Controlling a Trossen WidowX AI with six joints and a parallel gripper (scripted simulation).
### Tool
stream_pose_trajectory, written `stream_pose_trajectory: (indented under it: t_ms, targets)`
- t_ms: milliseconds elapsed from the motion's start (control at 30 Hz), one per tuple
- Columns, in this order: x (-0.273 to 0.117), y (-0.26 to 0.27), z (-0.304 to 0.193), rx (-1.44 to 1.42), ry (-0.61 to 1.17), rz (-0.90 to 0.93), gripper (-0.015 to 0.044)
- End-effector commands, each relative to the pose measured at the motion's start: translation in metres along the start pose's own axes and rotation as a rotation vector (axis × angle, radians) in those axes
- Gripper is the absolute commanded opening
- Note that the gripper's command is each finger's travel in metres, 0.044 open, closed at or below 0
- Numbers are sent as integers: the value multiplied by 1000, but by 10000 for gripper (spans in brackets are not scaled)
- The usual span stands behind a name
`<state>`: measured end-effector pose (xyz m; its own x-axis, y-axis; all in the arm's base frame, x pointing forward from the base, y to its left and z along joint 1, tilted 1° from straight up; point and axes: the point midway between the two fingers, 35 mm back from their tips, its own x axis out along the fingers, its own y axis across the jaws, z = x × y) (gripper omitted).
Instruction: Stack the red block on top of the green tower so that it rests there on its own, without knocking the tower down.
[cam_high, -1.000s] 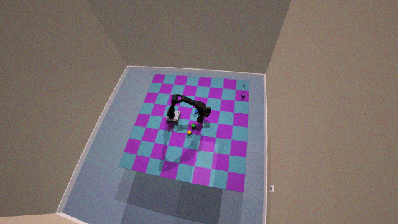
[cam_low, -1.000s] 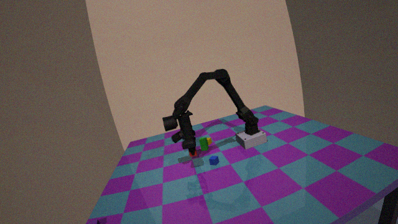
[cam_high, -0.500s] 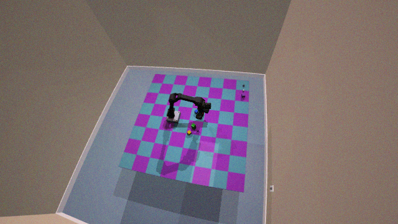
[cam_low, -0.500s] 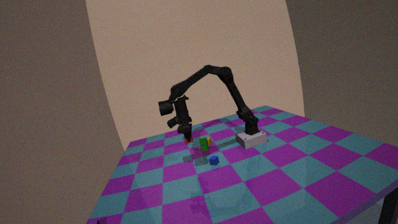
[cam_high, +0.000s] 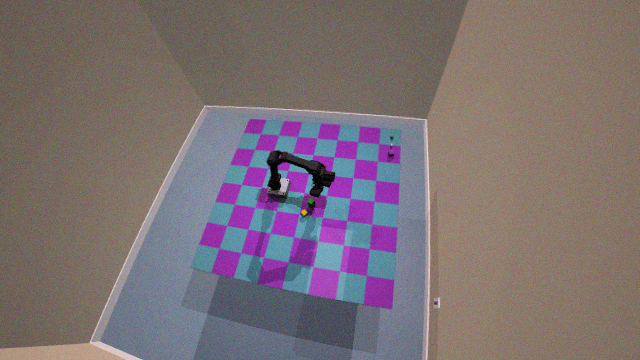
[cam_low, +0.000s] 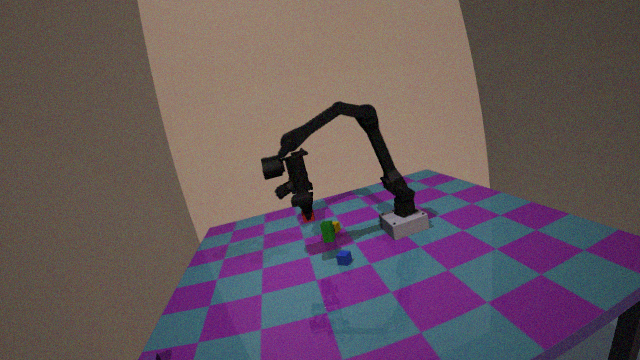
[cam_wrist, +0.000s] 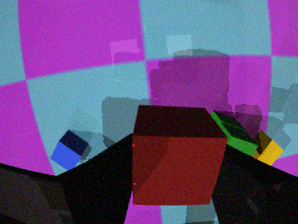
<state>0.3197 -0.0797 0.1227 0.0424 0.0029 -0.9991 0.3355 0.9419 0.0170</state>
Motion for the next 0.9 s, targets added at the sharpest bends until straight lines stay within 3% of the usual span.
stream_pose_trajectory:
  t_ms: [0,400,867]
  targets:
    - [1,-19,-10,-3,4,-1,0]
    - [3,-76,-43,-8,-1,-6,0]
    - [34,-79,-45,-8,-1,-6,0]
